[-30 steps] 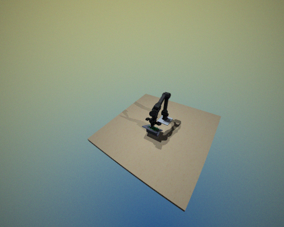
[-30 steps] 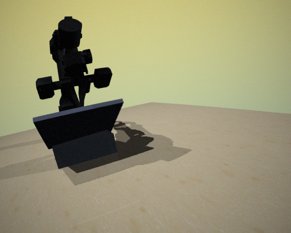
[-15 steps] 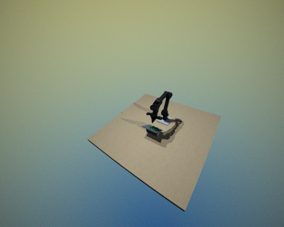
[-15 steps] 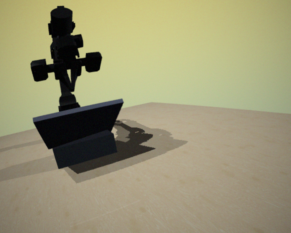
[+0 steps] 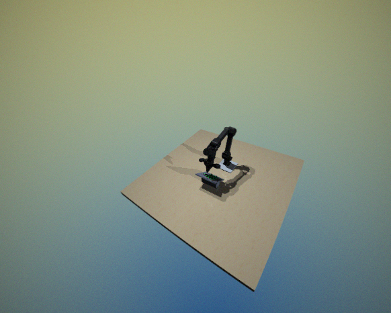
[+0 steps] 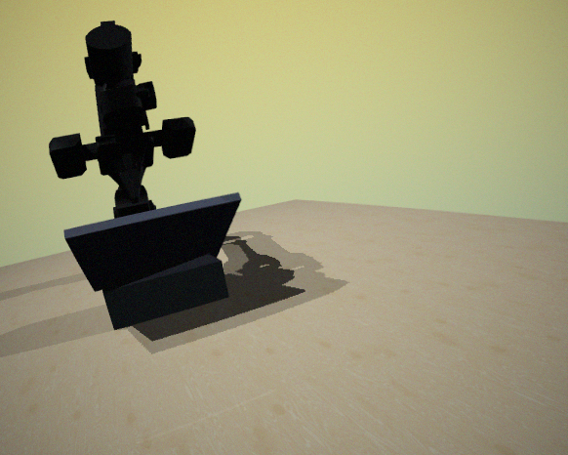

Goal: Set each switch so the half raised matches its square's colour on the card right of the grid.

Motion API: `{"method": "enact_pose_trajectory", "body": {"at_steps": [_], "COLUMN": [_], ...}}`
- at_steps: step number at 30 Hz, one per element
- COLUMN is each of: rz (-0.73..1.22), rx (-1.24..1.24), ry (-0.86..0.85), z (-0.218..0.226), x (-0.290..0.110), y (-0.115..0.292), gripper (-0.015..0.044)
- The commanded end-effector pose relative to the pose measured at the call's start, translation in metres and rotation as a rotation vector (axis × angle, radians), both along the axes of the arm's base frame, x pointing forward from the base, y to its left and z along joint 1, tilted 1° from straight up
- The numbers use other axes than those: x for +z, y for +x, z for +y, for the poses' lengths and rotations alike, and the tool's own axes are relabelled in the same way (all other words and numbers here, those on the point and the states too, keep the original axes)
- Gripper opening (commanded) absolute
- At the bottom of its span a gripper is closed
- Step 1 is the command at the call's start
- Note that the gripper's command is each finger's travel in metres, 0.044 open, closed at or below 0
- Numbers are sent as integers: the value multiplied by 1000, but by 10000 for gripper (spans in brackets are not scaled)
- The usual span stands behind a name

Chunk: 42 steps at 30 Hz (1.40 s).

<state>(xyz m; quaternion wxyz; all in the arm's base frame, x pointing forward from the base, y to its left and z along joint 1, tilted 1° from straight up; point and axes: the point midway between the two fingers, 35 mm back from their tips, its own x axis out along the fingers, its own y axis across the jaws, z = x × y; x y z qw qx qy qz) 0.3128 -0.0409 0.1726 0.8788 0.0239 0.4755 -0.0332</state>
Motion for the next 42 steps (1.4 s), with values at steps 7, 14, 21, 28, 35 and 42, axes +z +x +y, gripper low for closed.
{"method": "enact_pose_trajectory", "body": {"at_steps": [7,14,21,28,35,42], "rz": [7,6,6,6,6,6], "rx": [5,5,5,5,5,5], "ry": [1,1,1,1,1,1], "z": [0,0,0,0,0,0], "x": [-11,-20,-21,-21,-21,-21], "y": [5,11,12,12,12,12], "gripper": [0,0,0,0,0,0]}}
